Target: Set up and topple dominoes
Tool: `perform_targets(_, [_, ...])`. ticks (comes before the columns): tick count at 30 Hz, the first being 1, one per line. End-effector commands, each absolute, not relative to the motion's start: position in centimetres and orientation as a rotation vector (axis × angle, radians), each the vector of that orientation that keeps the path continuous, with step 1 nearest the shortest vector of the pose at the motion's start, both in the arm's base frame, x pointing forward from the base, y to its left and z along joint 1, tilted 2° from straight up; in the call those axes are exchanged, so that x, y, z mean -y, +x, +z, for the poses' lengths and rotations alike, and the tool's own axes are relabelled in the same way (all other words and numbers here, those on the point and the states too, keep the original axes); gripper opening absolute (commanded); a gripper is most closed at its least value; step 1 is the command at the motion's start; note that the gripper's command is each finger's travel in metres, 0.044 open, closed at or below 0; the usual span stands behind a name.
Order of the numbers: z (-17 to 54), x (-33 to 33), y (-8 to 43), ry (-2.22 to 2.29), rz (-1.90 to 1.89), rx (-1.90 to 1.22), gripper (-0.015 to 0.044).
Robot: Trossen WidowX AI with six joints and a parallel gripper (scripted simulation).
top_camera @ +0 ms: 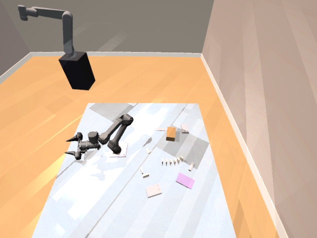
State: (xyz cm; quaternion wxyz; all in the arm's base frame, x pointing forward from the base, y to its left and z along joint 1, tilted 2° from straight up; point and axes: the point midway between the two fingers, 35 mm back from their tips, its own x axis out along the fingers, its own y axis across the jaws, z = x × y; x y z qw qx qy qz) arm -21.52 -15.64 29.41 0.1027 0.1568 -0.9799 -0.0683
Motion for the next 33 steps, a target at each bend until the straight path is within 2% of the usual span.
perform_targets(1, [29.4, 15.9, -21.4, 0.477, -0.216, 2.891, 0.0426])
perform_targets(5, [28.2, 20.8, -19.1, 0.763, -0.504, 2.819, 0.044])
perform_targets(9, [26.6, 26.0, -15.0, 1.09, -0.833, 2.614, 0.044])
perform_targets(18, [22.3, 32.6, -1.5, 1.619, -1.38, 1.786, 0.044])
perform_targets(25, [18.8, 31.9, 10.3, 1.751, -1.546, 0.971, 0.044])
perform_targets(33, [15.5, 25.4, 21.7, 1.624, -1.467, 0.106, 0.044])
